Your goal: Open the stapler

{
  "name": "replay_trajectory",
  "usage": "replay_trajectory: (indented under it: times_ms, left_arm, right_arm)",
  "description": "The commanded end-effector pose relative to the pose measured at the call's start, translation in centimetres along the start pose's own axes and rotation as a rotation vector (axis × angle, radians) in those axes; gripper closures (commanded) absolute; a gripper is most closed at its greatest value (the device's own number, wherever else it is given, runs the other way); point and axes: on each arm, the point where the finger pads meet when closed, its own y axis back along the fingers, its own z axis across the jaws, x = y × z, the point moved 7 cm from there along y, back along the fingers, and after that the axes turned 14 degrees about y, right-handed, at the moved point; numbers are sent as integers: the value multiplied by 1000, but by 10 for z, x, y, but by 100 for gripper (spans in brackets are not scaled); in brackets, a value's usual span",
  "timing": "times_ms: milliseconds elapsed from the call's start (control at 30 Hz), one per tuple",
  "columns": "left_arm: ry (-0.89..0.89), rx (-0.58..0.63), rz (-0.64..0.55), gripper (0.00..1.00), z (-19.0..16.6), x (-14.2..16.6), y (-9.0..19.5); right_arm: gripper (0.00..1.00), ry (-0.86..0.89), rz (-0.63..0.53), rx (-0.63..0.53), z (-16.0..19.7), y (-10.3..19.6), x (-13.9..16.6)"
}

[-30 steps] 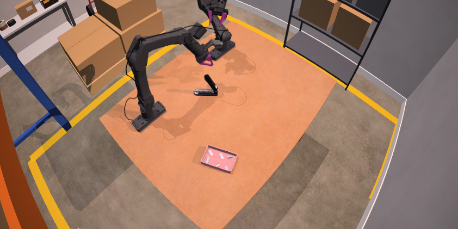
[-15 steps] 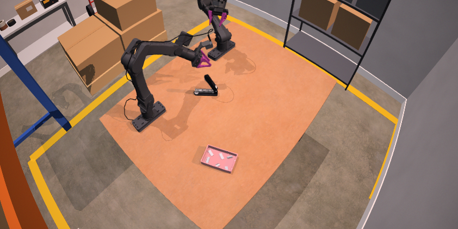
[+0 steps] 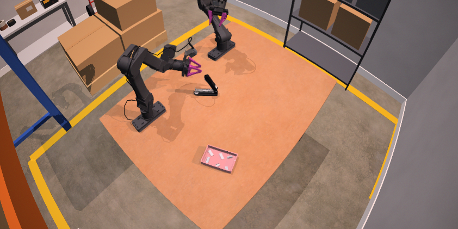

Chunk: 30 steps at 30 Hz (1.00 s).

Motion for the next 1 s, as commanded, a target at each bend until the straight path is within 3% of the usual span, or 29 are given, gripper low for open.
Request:
replay_trajectory:
  times_ms: [0,100,200,667,967]
  left_arm:
    - [-13,17,-17,45,-8,-2,7]
    - [-13,17,-17,45,-8,-2,7]
    - [-13,17,-17,45,-8,-2,7]
    - [-13,17,-17,45,-8,-2,7]
    - [-13,17,-17,45,-8,-2,7]
  right_arm:
    - [54,-114,-155,69,-14,16,4]
    - [54,-164,-118,127,-29,9,28]
    - [54,-213,-142,171,-42,11,25]
    - [54,-181,-135,146,-41,16,34]
    - [54,-189,-139,149,-45,5,27]
